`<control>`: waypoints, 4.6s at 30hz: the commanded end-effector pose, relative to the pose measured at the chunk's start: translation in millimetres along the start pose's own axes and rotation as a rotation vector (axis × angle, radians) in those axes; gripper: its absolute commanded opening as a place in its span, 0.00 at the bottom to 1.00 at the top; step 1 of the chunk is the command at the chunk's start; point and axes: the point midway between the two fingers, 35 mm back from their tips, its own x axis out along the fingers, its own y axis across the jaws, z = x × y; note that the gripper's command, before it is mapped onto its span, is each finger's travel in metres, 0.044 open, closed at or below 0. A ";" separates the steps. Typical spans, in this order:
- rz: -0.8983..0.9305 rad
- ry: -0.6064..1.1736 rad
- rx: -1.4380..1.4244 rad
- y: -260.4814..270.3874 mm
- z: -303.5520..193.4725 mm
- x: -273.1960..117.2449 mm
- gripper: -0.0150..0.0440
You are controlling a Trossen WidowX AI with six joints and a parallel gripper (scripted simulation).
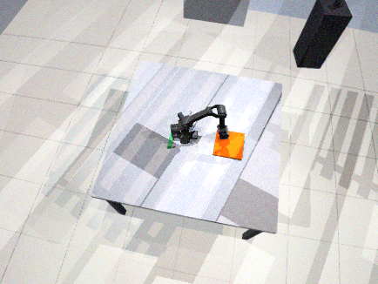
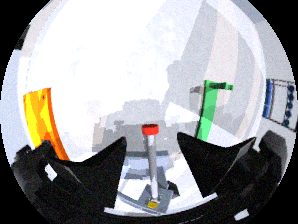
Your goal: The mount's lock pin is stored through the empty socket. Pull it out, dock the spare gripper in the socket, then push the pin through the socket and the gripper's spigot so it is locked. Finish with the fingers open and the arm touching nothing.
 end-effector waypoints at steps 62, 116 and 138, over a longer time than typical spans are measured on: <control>0.000 -0.215 0.066 -6.4 22.0 -17.3 0.25; 0.026 -0.208 0.071 -10.4 67.7 -23.4 0.25; 0.045 -0.208 0.068 -7.5 75.5 -42.3 0.25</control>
